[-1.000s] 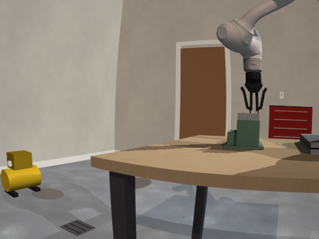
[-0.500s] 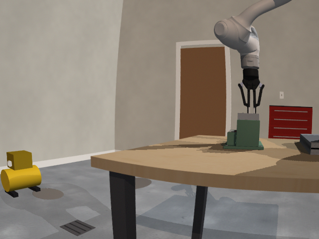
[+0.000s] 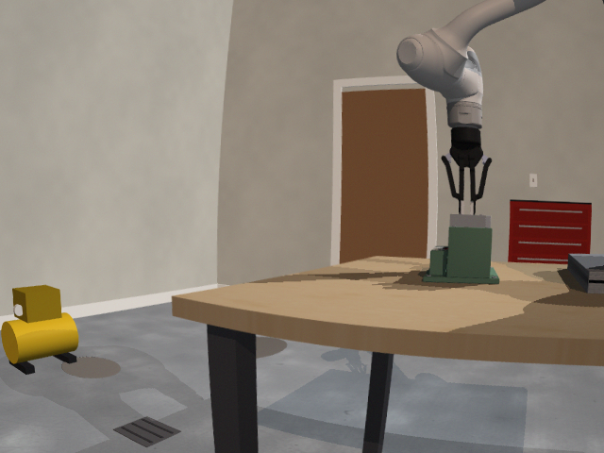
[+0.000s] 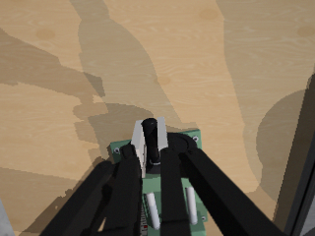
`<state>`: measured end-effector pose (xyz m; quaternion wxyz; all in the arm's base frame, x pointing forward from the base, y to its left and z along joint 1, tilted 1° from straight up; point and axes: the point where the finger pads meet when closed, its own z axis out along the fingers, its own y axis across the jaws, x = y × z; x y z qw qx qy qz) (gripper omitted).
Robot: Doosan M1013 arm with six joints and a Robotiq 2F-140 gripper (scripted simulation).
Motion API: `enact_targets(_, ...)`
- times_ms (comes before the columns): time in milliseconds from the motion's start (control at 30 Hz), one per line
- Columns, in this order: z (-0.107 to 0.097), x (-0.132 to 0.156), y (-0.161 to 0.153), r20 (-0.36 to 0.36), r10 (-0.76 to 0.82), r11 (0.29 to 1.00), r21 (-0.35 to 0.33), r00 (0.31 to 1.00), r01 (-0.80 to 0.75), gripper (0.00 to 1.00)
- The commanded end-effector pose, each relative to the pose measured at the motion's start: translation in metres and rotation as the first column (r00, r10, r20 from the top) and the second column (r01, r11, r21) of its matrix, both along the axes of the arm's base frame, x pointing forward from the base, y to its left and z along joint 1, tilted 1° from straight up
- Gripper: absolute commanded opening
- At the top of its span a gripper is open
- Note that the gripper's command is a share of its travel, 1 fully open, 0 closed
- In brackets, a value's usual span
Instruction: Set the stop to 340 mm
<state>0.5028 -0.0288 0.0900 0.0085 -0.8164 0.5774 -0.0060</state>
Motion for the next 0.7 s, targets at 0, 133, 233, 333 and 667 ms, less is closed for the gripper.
enact_targets(0, -0.004, 0.005, 0.003, -0.002, -0.001, 1.000, 0.003, 1.000, 0.001, 0.04)
enact_targets(133, -0.007, 0.010, 0.005, -0.002, -0.001, 1.000, 0.003, 1.000, 0.001, 0.04)
enact_targets(233, -0.009, 0.013, 0.006, -0.002, -0.001, 1.000, 0.003, 1.000, 0.001, 0.04)
enact_targets(333, -0.012, 0.015, 0.007, -0.002, -0.001, 1.000, 0.003, 1.000, 0.001, 0.04)
enact_targets(667, -0.023, 0.021, 0.009, -0.002, -0.001, 1.000, 0.003, 1.000, 0.001, 0.04)
